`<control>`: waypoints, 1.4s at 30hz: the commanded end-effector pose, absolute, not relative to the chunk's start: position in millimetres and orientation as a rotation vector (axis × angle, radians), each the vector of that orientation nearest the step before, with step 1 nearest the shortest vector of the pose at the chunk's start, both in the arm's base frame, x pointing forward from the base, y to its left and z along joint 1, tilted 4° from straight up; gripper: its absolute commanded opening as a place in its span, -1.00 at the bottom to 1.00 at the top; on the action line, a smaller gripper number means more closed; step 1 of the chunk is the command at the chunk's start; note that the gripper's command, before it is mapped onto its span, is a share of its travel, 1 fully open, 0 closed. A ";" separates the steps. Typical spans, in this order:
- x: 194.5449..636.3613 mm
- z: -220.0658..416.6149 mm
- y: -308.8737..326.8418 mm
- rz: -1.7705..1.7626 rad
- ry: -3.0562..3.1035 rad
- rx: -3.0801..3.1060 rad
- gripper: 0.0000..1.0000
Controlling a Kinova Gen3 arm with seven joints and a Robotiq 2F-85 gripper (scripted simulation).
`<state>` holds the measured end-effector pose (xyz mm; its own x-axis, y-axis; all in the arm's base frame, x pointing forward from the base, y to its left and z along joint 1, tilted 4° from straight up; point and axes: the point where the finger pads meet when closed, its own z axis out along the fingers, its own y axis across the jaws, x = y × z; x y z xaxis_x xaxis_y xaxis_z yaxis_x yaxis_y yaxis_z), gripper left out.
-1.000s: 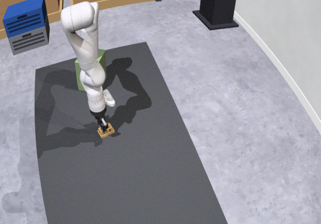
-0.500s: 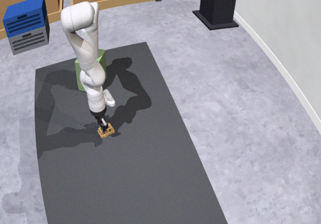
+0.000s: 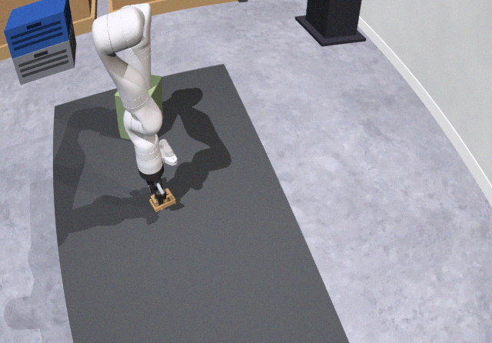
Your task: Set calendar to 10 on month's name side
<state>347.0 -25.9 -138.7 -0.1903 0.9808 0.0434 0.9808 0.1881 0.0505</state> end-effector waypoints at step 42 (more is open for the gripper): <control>347.0 -159.1 -25.5 -0.104 -2.429 -1.988 -0.07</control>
<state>344.6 -25.2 -158.4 -0.1882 0.9811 0.0455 0.9815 0.1863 0.0440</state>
